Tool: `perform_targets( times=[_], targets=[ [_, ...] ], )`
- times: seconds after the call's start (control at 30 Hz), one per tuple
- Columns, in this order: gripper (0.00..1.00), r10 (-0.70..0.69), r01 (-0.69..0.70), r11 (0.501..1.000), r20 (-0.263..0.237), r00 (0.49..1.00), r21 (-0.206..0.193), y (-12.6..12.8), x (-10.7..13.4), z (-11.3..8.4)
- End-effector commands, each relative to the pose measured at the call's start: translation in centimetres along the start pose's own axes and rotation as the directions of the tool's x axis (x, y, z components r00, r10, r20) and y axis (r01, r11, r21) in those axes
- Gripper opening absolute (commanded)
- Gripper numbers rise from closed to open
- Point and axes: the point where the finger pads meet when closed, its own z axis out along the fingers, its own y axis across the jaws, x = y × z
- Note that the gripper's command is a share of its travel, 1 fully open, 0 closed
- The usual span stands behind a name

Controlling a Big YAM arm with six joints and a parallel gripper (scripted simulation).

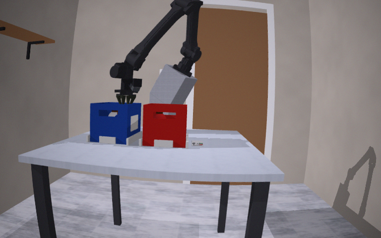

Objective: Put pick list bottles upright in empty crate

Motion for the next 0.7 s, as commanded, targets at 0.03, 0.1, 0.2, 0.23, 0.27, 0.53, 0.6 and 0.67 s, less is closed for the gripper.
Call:
perform_targets(
  times=[0.03, 0.1, 0.2, 0.23, 0.27, 0.53, 0.6, 0.67],
  targets=[
    [0.0, -0.002, 0.002, 1.0, -0.006, 1.0, -0.015, 0.55, -0.2, 1.47],
    [0.0, -0.002, 0.002, 1.0, -0.006, 1.0, -0.015, 0.57, -0.2, 1.47],
    [0.0, -0.002, 0.002, 1.0, -0.006, 1.0, -0.016, 0.59, -0.18, 1.48],
    [0.0, -0.002, 0.002, 1.0, -0.006, 1.0, -0.016, 0.6, -0.18, 1.48],
    [0.0, -0.002, 0.001, 1.0, -0.006, 1.0, -0.016, 0.61, -0.17, 1.48],
    [0.0, -0.001, 0.001, 1.0, -0.006, 1.0, -0.017, 0.7, -0.13, 1.51],
    [0.0, -0.001, 0.0, 1.0, -0.006, 1.0, -0.017, 0.72, -0.12, 1.52],
    [0.0, 0.0, 0.0, 1.0, -0.007, 1.0, -0.017, 0.73, -0.11, 1.52]
  ],
)
